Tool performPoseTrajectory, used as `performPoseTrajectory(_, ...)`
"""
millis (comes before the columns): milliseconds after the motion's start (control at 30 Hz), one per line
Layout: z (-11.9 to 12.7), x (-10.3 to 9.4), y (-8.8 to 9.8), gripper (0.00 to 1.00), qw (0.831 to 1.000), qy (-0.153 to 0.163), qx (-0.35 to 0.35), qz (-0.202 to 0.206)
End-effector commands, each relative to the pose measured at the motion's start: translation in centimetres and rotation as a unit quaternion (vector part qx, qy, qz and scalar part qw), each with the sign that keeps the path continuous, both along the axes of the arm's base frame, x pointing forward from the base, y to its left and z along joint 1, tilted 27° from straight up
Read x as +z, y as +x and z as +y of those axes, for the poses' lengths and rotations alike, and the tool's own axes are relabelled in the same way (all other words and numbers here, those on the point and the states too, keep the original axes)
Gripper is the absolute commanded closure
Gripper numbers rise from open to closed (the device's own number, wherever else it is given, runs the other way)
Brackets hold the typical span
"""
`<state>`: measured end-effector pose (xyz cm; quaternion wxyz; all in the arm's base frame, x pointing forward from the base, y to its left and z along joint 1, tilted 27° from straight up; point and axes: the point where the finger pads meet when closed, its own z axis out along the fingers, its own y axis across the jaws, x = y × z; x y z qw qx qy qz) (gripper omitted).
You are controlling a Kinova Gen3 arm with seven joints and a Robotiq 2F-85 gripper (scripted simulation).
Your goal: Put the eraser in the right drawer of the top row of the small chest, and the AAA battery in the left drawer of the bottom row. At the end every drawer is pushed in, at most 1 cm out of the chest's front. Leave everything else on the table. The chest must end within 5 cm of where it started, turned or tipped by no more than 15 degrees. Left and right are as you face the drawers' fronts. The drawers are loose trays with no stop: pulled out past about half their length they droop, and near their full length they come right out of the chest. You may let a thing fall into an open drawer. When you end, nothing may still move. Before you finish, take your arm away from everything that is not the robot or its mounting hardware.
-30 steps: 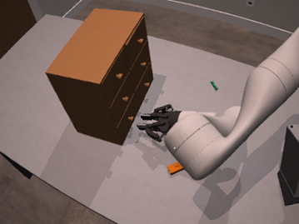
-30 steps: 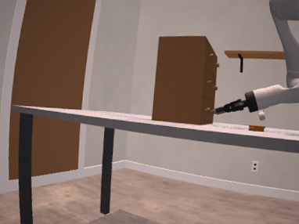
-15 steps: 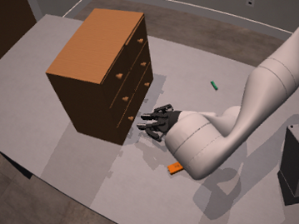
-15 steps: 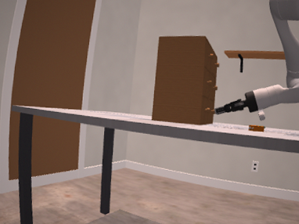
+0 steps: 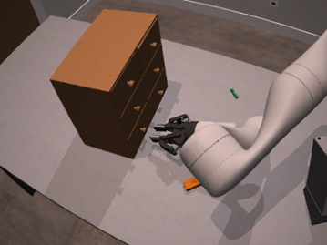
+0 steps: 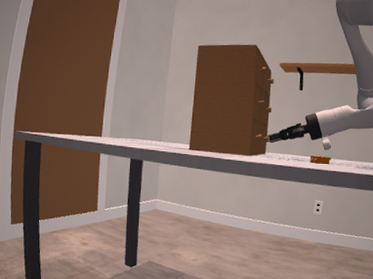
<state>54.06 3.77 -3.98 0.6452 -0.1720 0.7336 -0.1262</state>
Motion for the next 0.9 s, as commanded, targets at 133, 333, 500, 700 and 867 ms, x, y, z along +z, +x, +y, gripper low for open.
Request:
performPoseTrajectory(133, 0.0, 0.0, -0.1, 0.67, 1.000, -0.003, 0.000, 0.002)
performPoseTrajectory(333, 0.1, 0.0, -0.1, 0.67, 1.000, -0.003, 0.000, 0.001)
performPoseTrajectory(500, 0.1, 0.0, 0.1, 0.67, 1.000, -0.002, 0.001, 0.001)
performPoseTrajectory(700, 0.3, 0.1, 0.7, 0.67, 1.000, -0.001, 0.001, 0.000)
performPoseTrajectory(867, 0.4, 0.3, 1.5, 0.67, 1.000, -0.002, 0.001, 0.000)
